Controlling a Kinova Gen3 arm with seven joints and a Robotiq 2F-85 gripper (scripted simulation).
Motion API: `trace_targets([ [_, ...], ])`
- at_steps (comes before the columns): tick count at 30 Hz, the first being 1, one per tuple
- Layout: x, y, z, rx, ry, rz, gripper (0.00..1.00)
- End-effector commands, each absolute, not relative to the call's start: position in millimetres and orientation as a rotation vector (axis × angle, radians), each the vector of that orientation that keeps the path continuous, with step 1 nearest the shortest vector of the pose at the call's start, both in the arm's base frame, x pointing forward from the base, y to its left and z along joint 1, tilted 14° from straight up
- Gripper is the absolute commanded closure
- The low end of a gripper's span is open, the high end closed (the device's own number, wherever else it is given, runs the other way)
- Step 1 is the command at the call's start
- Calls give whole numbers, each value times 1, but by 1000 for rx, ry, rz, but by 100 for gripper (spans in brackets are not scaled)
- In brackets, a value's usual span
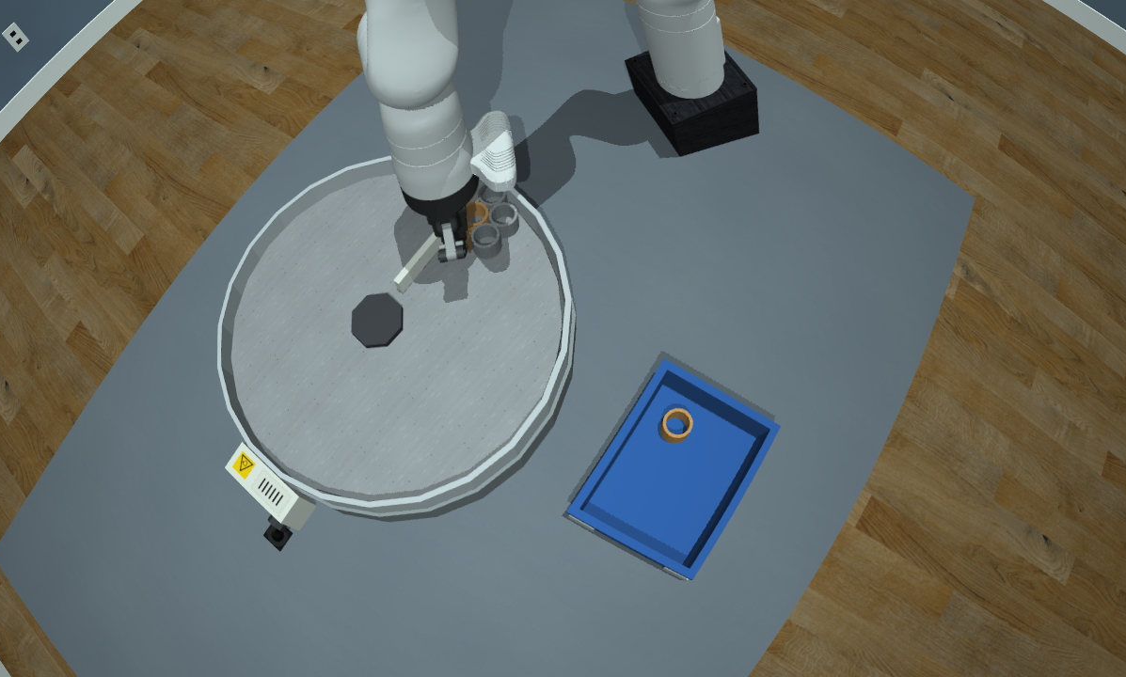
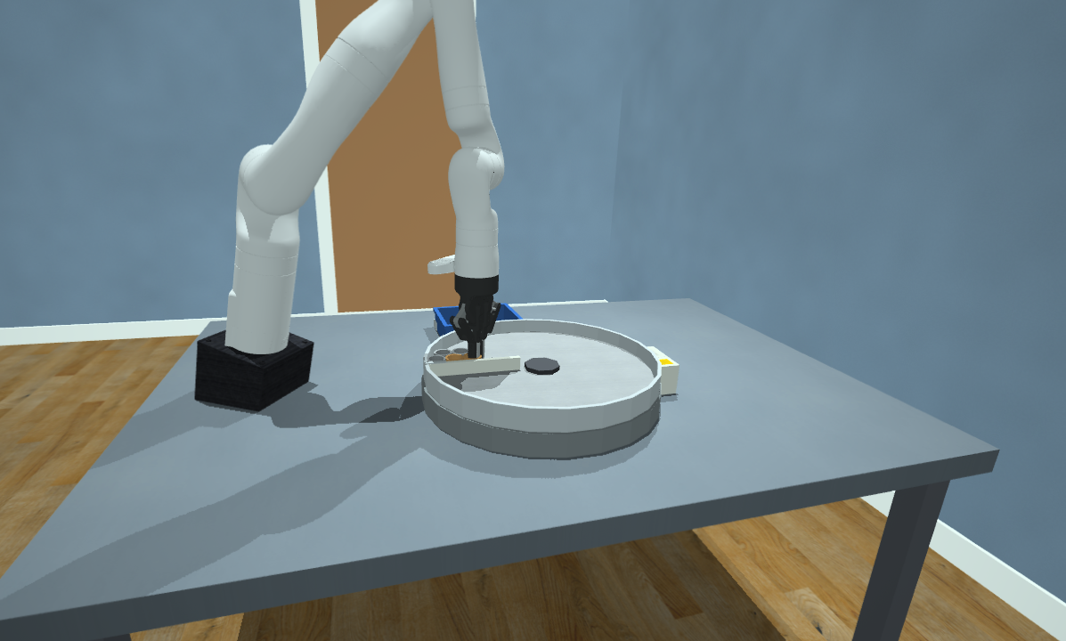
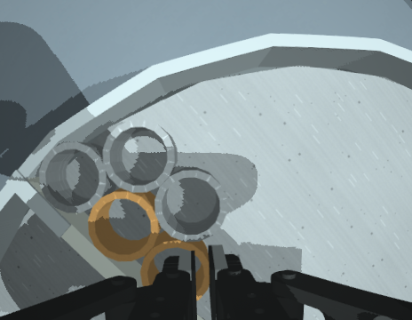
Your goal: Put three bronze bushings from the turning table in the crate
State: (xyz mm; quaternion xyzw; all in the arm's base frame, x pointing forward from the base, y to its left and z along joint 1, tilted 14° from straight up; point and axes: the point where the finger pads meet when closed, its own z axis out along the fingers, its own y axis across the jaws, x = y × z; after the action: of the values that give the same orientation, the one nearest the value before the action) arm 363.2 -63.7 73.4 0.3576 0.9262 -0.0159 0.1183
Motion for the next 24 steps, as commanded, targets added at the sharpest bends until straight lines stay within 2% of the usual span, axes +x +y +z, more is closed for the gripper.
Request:
trace_targets([
  [1, 364, -64, 74, 1046, 2708, -46, 100],
  [24, 365, -62, 74, 1048, 2708, -47, 100],
])
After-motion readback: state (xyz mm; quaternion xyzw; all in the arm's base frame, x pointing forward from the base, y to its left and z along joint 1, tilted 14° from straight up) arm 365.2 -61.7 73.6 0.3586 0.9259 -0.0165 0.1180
